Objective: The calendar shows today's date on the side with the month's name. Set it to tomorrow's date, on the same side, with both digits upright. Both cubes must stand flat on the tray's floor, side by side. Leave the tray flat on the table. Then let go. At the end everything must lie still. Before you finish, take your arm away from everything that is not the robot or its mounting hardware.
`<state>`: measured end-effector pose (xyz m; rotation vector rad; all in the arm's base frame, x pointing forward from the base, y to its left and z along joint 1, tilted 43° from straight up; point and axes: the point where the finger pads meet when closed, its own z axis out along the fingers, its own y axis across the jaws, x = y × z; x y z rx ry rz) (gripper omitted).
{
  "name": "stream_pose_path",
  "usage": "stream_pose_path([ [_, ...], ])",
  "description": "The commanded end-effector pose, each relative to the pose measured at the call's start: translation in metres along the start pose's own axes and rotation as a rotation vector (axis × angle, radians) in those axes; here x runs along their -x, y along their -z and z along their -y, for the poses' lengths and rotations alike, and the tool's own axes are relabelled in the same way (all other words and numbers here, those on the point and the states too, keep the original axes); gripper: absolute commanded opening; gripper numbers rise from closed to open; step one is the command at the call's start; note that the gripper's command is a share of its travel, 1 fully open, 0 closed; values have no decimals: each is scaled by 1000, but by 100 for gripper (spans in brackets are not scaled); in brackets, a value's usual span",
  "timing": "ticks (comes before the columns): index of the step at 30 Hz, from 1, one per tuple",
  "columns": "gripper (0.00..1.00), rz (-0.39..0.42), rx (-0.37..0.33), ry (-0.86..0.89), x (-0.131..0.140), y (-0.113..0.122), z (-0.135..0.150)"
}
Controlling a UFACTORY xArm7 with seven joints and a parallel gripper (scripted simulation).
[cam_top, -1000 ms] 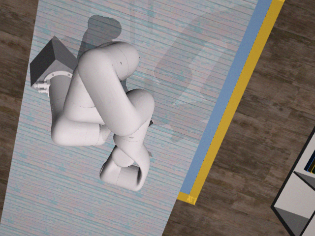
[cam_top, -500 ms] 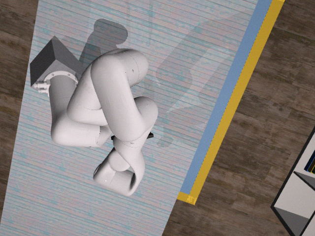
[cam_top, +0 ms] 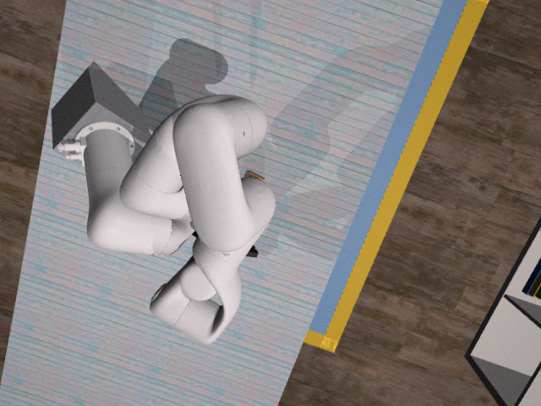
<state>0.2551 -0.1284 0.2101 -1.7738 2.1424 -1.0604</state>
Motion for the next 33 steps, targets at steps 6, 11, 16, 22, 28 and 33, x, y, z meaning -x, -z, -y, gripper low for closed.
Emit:
stream_pose_path([
  [6, 47, -7, -1, -67, -3, 1, 0],
  [11, 47, -7, -1, -67, -3, 1, 0],
  [16, 47, -7, -1, -67, -3, 1, 0],
  [22, 47, -7, -1, -67, -3, 1, 0],
  [28, 47, -7, -1, -67, -3, 1, 0],
  [33, 47, -7, -1, -67, -3, 1, 0],
])
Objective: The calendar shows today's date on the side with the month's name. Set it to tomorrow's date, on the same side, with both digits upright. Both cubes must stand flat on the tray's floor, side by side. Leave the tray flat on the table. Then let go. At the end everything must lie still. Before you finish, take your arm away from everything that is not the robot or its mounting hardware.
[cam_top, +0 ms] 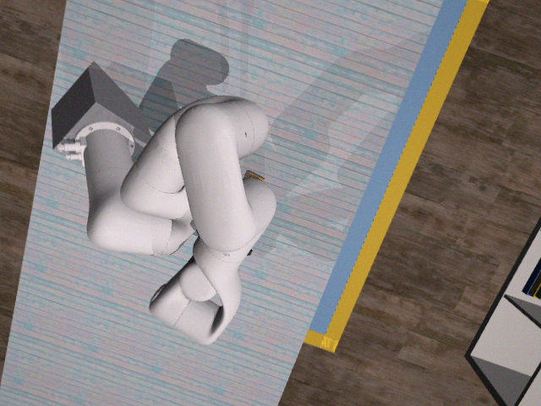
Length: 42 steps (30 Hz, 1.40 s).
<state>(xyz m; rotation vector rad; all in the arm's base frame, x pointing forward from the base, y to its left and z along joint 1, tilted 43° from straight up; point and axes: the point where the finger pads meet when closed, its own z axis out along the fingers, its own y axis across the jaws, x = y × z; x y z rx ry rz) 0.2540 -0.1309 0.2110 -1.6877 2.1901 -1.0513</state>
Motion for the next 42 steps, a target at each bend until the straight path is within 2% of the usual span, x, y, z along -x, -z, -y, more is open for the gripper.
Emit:
stream_pose_path([
  [1, 47, 0, -2, 0, 0, 0, 1],
  [19, 47, 0, -2, 0, 0, -3, 1],
  [42, 47, 0, -2, 0, 0, -33, 1],
])
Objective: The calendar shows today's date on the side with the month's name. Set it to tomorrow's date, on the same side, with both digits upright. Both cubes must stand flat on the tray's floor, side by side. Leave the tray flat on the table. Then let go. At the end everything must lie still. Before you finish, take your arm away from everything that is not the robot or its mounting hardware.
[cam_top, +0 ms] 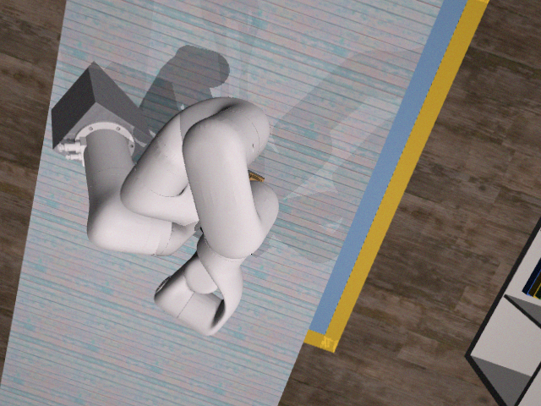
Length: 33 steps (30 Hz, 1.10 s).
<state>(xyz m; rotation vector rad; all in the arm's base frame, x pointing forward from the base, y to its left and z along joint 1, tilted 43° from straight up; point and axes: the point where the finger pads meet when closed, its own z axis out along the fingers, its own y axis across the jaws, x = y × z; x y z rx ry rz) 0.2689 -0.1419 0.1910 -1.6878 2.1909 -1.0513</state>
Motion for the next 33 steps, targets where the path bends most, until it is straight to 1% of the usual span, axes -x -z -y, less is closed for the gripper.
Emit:
stream_pose_path([
  [1, 47, 1, -2, 0, 0, -7, 1],
  [17, 47, 1, -2, 0, 0, -22, 1],
  [33, 47, 1, -2, 0, 0, -24, 1],
])
